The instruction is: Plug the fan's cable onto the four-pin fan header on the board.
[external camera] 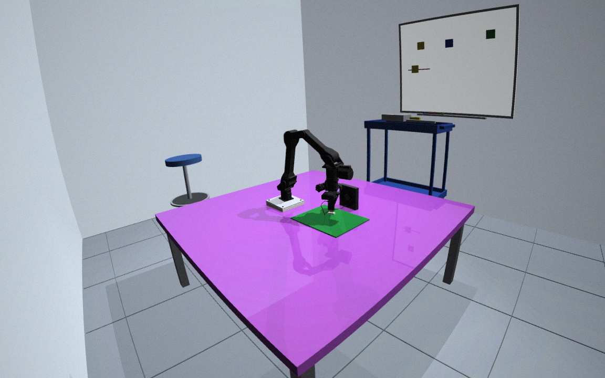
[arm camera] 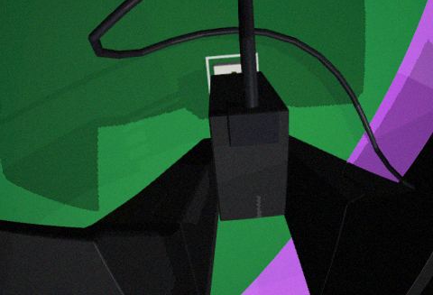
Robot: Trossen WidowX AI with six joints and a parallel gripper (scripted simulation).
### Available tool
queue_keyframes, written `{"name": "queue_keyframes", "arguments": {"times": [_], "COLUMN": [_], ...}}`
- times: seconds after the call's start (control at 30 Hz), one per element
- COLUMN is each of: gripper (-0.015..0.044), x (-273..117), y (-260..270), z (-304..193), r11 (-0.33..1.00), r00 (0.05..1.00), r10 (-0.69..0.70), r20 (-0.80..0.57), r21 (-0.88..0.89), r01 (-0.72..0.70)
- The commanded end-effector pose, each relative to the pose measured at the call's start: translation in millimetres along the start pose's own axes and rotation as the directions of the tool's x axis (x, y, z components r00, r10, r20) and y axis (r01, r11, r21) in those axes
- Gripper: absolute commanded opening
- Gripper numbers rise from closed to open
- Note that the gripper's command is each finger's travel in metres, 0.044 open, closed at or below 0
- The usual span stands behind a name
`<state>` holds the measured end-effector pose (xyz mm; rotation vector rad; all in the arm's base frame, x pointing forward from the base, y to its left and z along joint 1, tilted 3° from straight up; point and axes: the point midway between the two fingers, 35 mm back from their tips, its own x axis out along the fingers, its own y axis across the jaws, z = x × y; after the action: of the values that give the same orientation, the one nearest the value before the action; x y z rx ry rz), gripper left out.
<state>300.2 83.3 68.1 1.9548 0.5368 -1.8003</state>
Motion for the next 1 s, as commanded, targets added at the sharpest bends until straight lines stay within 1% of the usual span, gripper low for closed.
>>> {"name": "queue_keyframes", "arguments": {"times": [0.0, 0.97], "gripper": [0.0, 0.0], "x": [1.2, 16.2], "y": [0.4, 0.5], "z": [0.1, 0.2], "r11": [1.0, 1.0], "r00": [1.0, 1.0], "r10": [0.003, 0.003], "r20": [0.0, 0.0], "r21": [-0.002, -0.001], "r01": [-0.003, -0.003]}}
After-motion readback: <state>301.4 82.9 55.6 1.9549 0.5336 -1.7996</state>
